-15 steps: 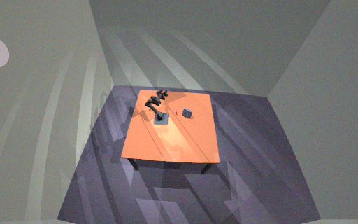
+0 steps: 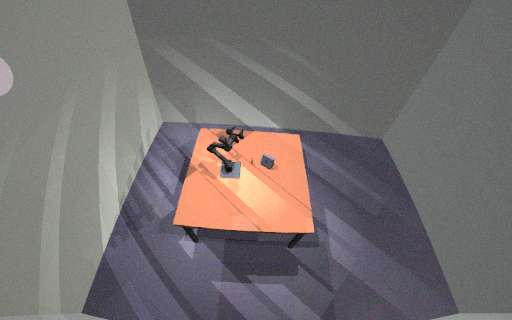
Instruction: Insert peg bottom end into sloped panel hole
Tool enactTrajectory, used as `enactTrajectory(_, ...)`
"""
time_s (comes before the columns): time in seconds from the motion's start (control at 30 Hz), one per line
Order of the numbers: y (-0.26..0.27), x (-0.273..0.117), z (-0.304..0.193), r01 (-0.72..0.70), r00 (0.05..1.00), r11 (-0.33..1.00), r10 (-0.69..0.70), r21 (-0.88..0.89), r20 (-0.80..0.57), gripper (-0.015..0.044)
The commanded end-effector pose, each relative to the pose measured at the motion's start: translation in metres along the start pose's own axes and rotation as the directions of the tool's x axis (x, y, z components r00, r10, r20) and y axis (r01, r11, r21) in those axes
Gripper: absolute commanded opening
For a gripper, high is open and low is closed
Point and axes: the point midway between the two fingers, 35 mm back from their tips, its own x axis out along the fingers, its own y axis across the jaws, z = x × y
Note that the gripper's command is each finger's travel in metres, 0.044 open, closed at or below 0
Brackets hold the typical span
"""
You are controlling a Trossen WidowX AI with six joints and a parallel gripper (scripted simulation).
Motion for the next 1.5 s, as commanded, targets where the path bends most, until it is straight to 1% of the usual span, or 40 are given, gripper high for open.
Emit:
enactTrajectory(0.0,0.023,0.004,-0.007,-0.021,0.999,0.994,0.026,0.109,-0.045,0.0440)
enactTrajectory(0.37,0.080,0.014,-0.001,-0.085,0.987,0.917,0.130,0.389,-0.092,0.0440)
enactTrajectory(0.7,0.131,0.026,0.026,-0.171,0.969,0.777,0.245,0.606,-0.040,0.0440)
enactTrajectory(1.1,0.176,0.043,0.083,-0.318,0.927,0.539,0.349,0.780,0.137,0.0440)
enactTrajectory(1.47,0.196,0.053,0.152,-0.490,0.850,0.301,0.372,0.818,0.372,0.0440)
